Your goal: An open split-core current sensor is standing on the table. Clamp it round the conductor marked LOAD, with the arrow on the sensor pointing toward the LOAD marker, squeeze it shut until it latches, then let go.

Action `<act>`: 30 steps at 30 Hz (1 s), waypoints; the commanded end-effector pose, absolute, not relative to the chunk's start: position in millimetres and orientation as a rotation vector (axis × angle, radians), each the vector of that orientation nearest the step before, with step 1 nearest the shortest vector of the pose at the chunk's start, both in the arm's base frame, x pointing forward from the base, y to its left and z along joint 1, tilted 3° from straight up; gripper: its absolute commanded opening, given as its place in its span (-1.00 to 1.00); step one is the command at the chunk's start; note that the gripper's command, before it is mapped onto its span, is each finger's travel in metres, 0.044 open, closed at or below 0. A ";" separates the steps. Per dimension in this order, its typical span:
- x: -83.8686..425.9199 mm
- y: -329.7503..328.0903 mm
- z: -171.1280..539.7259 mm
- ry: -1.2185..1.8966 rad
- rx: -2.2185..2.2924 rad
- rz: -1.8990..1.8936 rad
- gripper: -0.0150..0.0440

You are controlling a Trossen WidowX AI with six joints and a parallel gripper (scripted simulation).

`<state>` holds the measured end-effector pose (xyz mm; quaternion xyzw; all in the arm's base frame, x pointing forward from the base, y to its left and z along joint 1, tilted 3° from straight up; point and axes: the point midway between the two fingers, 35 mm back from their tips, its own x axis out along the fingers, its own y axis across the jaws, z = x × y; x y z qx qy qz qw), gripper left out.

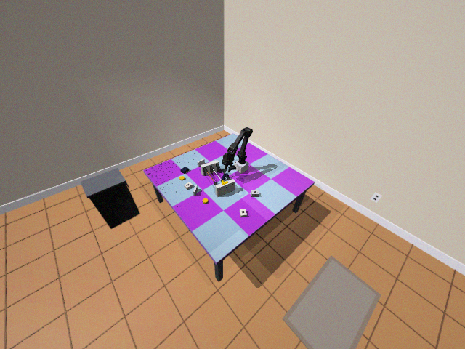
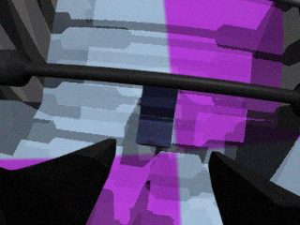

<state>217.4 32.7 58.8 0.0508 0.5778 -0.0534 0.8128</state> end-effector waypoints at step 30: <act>230.0 29.4 15.8 1.233 0.109 -0.126 0.41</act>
